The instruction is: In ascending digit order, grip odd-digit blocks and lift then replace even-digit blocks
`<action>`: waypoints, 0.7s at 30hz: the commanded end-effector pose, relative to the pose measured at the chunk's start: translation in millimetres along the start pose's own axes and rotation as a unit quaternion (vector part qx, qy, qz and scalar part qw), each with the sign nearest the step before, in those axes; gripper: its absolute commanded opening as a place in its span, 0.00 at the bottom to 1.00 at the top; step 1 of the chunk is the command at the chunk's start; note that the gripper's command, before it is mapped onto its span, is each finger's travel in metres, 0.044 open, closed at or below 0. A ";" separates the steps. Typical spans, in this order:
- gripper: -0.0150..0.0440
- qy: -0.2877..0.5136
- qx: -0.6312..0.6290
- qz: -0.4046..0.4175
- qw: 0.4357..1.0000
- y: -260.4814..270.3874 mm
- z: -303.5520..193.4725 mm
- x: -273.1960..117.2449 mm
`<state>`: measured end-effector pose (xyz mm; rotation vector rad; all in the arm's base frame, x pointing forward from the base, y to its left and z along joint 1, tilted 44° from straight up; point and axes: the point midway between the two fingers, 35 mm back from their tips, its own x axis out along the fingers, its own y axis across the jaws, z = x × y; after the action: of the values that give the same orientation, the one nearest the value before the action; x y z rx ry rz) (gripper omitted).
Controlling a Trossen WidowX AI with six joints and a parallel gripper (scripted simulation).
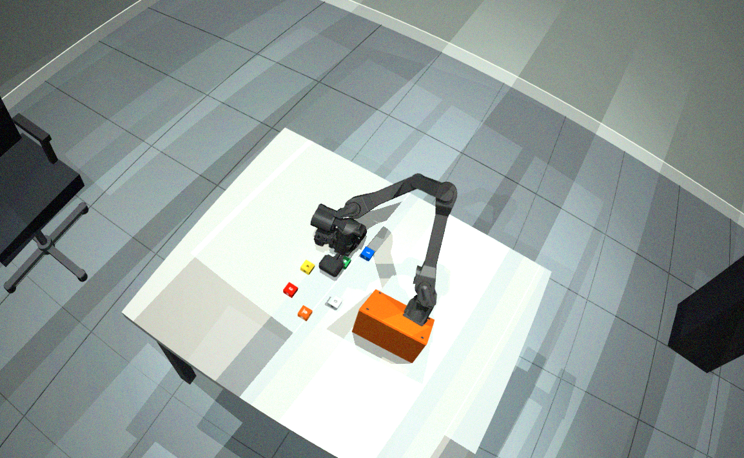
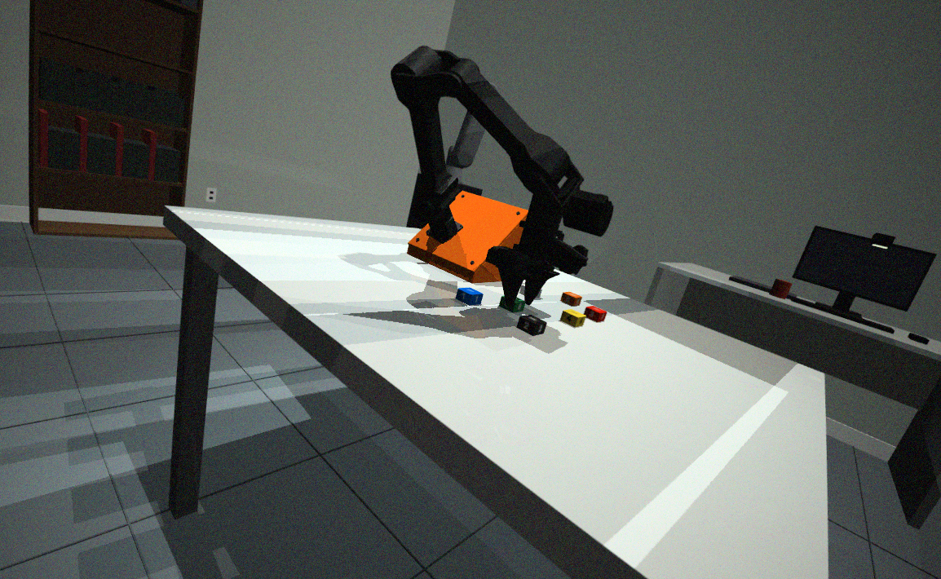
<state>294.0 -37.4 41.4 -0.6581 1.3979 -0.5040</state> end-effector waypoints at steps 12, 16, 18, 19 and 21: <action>0.46 0.001 -0.004 -0.003 1.000 0.1 -0.1 1.3; 0.46 0.001 -0.004 -0.003 1.000 0.1 -0.1 1.3; 0.46 0.001 -0.004 -0.003 1.000 0.1 -0.1 1.1; 0.46 0.001 -0.004 -0.003 1.000 0.1 0.0 0.4; 0.46 0.001 -0.004 -0.002 1.000 0.2 0.0 -2.0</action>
<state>293.9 -37.3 41.0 -0.6608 1.3993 -0.5030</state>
